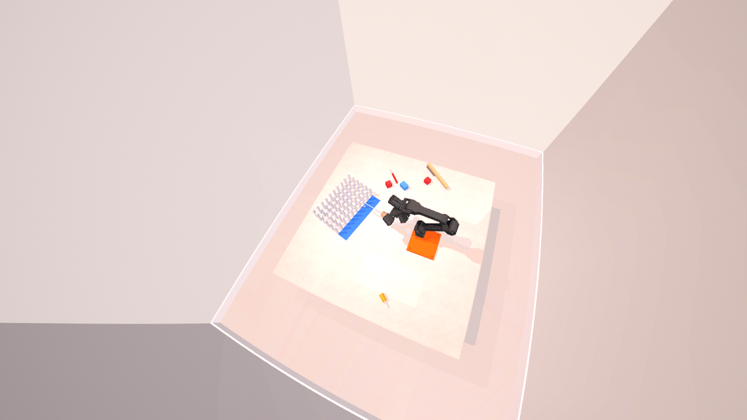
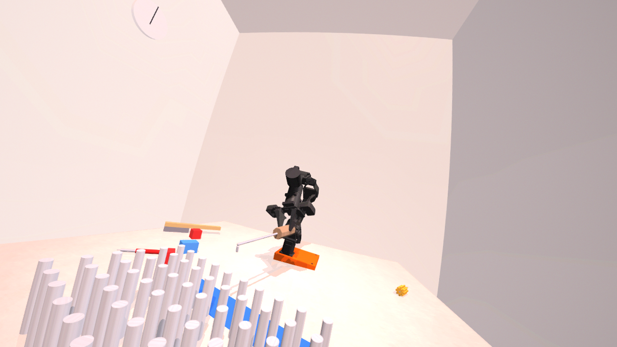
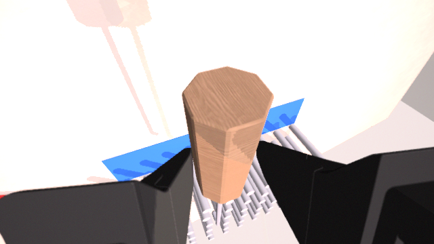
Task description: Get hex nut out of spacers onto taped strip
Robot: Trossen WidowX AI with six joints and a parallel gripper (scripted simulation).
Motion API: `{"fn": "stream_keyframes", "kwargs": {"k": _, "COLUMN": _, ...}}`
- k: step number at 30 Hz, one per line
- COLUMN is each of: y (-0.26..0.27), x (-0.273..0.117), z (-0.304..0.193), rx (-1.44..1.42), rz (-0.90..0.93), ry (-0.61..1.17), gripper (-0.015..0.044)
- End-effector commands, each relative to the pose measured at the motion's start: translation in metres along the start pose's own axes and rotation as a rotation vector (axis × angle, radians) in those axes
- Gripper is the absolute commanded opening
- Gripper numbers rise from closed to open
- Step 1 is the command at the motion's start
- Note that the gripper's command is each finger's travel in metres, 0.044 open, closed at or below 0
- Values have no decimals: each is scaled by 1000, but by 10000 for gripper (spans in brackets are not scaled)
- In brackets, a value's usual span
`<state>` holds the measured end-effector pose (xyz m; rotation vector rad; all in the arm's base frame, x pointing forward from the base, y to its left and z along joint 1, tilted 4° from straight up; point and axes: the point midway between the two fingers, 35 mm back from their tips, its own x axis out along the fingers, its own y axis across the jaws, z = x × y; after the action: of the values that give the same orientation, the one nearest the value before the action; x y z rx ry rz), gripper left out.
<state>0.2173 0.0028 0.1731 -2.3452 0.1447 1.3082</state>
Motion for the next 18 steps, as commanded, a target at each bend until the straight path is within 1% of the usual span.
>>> {"fn": "stream_keyframes", "kwargs": {"k": 1, "y": -11, "x": 0, "z": -3, "rx": 8, "rz": 5, "ry": -20, "gripper": 0}}
{"fn": "stream_keyframes", "kwargs": {"k": 18, "y": -66, "x": 1, "z": 0, "rx": 19, "rz": 36, "ry": -101, "gripper": 0}}
